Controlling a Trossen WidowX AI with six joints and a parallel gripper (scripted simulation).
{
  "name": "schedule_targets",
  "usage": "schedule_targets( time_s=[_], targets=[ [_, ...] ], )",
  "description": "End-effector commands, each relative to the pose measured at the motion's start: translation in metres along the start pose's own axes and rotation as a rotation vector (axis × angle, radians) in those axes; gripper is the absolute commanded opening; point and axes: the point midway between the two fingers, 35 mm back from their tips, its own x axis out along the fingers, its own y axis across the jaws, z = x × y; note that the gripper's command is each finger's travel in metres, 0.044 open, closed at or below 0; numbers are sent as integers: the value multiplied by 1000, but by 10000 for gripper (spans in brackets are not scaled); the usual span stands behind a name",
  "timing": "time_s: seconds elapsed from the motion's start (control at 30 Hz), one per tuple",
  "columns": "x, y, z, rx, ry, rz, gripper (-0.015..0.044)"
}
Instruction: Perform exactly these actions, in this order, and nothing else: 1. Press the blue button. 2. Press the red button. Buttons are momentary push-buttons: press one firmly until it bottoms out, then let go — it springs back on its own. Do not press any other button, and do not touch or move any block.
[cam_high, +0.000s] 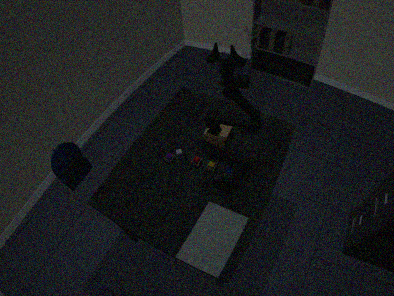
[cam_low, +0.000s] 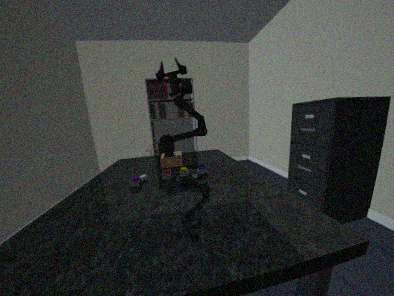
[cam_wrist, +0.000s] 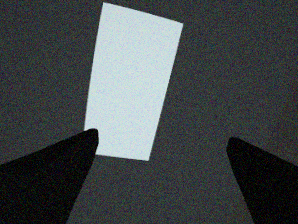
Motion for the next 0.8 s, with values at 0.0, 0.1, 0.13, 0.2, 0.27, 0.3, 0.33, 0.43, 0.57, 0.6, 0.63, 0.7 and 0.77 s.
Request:
schedule_targets(
  time_s=[0.0,0.1,0.13,0.2,0.27,0.3,0.33,0.43,0.57,0.6,0.63,0.7,0.77],
  targets=[
    [1,-3,0,4,4,-11,400],
    [10,-50,-10,66,66,-161,400],
    [12,-69,-17,92,100,-223,400],
    [12,-105,-35,141,175,-342,400],
    [8,-134,-57,184,254,-441,400],
    [3,-149,-70,207,304,-495,400],
    [-2,-162,-85,230,356,-547,400],
    [-26,-192,-134,294,533,-687,400],
    [-72,-207,-201,364,804,-833,400],
    [-84,-207,-217,377,873,-860,400],
    [-98,-205,-232,390,946,-885,400],
    [-129,-197,-261,413,1103,-925,400],
    [-161,-182,-287,430,1269,-951,400]
  ],
)
